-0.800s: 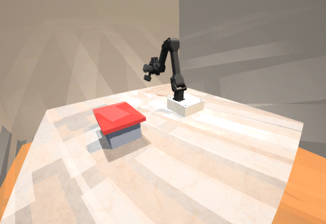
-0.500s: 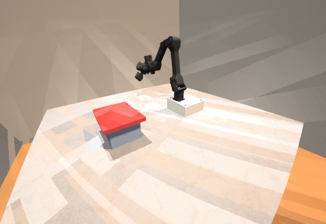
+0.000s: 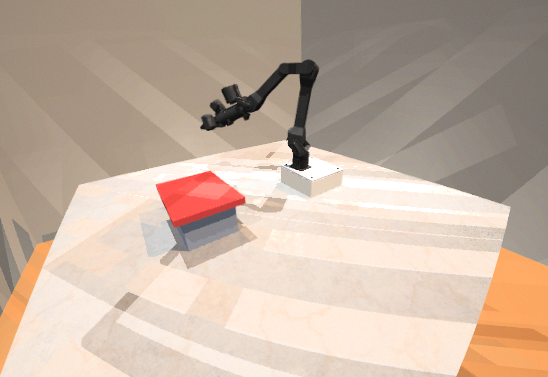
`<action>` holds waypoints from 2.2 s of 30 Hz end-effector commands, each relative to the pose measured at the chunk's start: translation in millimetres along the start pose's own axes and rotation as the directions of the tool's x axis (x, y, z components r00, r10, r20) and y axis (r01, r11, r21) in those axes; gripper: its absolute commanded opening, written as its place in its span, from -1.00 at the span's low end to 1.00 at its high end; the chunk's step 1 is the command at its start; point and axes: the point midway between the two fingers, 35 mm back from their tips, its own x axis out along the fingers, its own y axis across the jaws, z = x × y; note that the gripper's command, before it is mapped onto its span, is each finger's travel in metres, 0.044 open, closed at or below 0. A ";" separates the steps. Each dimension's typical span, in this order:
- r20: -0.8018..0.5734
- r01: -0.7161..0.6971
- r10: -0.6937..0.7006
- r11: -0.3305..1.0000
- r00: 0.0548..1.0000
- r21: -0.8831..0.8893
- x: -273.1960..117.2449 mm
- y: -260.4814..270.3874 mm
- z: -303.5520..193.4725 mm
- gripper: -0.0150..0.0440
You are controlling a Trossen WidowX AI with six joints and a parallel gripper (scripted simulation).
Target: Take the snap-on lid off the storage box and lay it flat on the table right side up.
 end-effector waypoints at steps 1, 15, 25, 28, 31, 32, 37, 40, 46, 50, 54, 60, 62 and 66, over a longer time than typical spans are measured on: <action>-0.054 -0.103 0.113 0.981 0.992 0.165 -19.1 50.7 -10.8 0.31; -0.326 -0.133 0.514 0.669 0.794 0.731 -156.1 200.1 -79.8 0.31; -0.464 0.080 0.610 0.549 0.643 0.832 -230.6 220.1 -119.1 0.31; -0.464 0.080 0.610 0.549 0.643 0.832 -230.6 220.1 -119.1 0.31; -0.457 0.061 0.610 0.556 0.647 0.829 -227.3 221.2 -116.7 0.31; -0.460 0.070 0.610 0.553 0.645 0.830 -228.9 220.7 -117.9 0.31; -0.464 0.080 0.610 0.549 0.643 0.832 -218.3 220.6 -149.1 0.31; -0.464 0.080 0.610 0.549 0.643 0.832 -212.6 218.7 -166.8 0.31; -0.464 0.080 0.610 0.549 0.643 0.832 -211.0 220.6 -167.6 0.31; -0.464 0.079 0.610 0.550 0.642 0.832 -207.3 224.8 -169.5 0.31; -0.464 0.079 0.610 0.550 0.642 0.831 -203.3 229.1 -171.7 0.31; -0.465 0.076 0.609 0.553 0.642 0.830 -197.1 235.4 -175.7 0.31; -0.465 0.076 0.610 0.552 0.642 0.830 -195.0 237.5 -177.0 0.31; -0.464 0.076 0.610 0.552 0.642 0.831 -190.9 241.6 -179.8 0.31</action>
